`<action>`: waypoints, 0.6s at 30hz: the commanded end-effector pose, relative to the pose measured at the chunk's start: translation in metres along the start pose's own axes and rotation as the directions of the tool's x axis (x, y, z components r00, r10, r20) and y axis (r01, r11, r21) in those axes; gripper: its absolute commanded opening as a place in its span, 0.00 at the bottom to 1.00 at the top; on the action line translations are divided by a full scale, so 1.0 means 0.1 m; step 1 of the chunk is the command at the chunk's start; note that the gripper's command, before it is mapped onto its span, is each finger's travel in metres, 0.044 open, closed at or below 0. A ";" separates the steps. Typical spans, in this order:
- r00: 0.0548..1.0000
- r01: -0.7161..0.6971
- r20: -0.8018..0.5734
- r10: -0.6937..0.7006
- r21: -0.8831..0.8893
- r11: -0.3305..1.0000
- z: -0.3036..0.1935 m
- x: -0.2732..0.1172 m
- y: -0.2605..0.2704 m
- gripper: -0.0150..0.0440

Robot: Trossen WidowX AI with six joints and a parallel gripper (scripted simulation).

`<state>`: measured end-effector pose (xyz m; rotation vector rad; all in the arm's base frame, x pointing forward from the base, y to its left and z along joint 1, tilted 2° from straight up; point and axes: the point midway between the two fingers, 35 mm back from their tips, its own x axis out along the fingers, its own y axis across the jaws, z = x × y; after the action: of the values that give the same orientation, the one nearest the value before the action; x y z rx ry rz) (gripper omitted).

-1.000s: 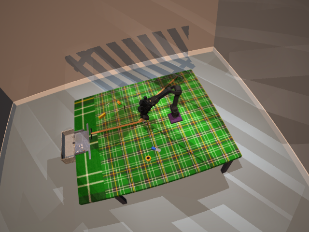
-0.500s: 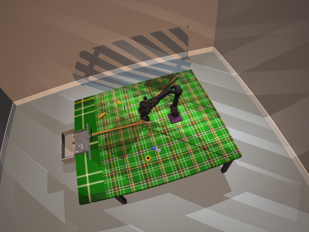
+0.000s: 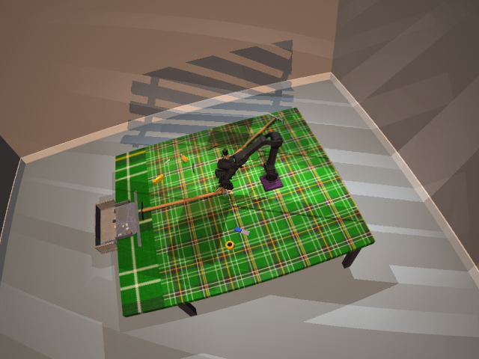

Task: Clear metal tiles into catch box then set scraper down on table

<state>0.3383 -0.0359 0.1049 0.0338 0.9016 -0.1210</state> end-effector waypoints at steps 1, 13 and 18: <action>1.000 -0.006 0.004 0.006 -0.005 1.000 0.00 -0.02 0.08 0.25; 1.000 -0.011 0.004 0.011 -0.010 1.000 -0.03 -0.04 0.23 0.25; 1.000 -0.014 0.005 0.014 -0.012 1.000 -0.04 -0.05 0.30 0.25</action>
<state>0.3365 -0.0121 0.1046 0.0306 0.9019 -0.1094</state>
